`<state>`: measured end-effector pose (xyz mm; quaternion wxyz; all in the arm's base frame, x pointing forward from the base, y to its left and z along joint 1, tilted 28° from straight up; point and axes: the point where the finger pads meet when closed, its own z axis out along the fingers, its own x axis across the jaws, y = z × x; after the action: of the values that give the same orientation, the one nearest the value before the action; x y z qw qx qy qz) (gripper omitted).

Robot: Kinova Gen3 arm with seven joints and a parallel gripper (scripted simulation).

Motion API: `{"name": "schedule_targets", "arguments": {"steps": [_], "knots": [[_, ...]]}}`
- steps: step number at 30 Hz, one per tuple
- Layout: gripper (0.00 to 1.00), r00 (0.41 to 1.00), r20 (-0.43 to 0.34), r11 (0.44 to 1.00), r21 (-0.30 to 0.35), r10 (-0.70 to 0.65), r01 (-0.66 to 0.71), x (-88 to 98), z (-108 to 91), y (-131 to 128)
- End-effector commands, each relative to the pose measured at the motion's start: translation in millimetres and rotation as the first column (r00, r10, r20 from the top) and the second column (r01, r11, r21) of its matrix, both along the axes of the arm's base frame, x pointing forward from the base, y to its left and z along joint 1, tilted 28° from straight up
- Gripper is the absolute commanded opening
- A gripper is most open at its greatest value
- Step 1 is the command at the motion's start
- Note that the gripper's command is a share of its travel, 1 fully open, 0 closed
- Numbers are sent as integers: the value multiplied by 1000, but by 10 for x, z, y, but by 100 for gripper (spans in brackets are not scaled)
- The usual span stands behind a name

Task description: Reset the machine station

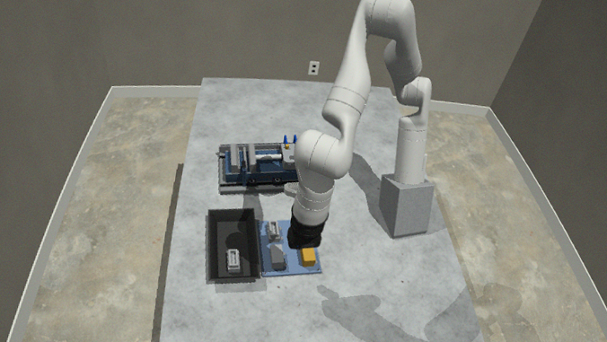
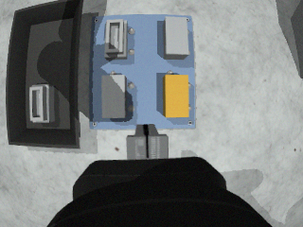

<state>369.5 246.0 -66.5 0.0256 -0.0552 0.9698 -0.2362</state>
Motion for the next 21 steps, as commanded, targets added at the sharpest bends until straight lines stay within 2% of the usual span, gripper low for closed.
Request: {"name": "schedule_targets", "arguments": {"steps": [1,21], "knots": [[0,1000,-3,1000,-5,-2,2,-3,-62,-46],[0,1000,-3,1000,-5,-2,2,15,-240,-134]]}}
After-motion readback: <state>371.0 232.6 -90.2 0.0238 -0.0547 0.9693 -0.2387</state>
